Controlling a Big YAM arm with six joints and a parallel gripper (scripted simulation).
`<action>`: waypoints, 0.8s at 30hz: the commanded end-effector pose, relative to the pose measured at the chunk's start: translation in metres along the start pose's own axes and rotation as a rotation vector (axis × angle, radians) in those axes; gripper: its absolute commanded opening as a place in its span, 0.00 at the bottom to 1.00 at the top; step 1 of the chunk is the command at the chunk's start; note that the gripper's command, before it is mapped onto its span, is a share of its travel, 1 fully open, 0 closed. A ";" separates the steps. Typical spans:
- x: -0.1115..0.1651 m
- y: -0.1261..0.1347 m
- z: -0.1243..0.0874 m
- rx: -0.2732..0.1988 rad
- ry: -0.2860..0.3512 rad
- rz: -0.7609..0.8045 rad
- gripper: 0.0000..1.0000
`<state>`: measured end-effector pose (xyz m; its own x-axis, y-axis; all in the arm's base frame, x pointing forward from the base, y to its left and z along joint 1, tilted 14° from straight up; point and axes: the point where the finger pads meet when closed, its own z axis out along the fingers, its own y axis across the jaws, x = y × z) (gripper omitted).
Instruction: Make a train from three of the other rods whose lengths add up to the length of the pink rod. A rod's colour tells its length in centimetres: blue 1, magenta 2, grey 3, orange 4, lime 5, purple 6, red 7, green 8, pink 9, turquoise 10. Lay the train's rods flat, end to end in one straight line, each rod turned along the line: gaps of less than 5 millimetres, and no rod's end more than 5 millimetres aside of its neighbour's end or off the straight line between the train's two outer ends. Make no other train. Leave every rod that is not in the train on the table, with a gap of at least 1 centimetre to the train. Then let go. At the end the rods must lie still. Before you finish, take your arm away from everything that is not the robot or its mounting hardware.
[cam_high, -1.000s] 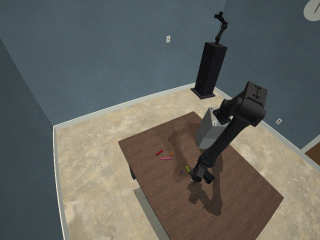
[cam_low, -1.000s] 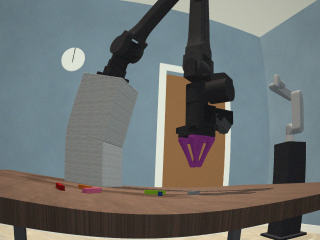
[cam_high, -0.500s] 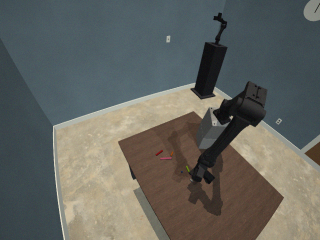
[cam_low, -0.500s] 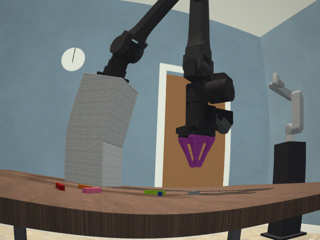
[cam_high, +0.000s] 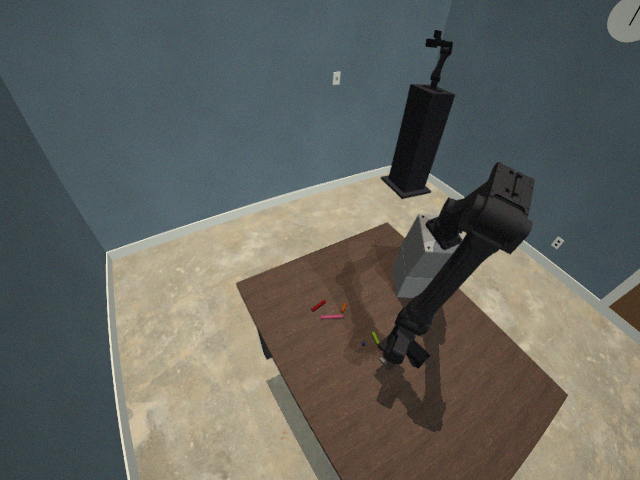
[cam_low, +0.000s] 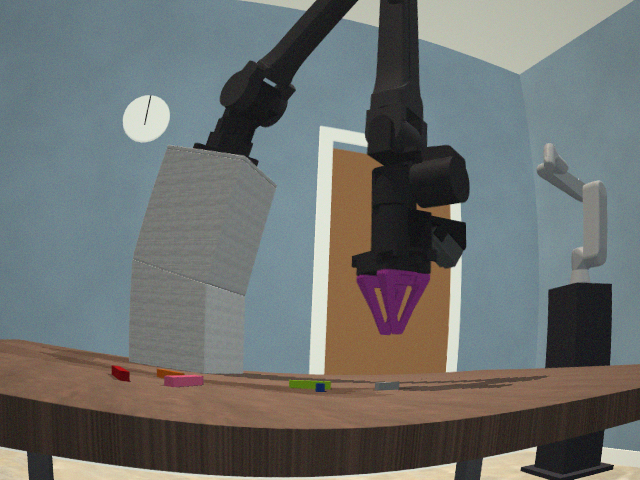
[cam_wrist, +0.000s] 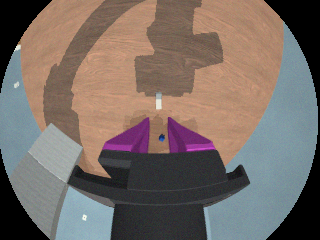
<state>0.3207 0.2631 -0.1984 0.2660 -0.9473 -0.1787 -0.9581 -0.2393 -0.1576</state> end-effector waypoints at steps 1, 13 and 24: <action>-0.001 -0.001 0.004 0.002 0.000 -0.011 0.24; -0.004 -0.003 0.011 0.009 -0.005 -0.014 0.24; -0.003 -0.002 0.023 0.008 -0.004 -0.005 0.24</action>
<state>0.3227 0.2661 -0.2137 0.2686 -0.9467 -0.1780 -0.9575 -0.2423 -0.1563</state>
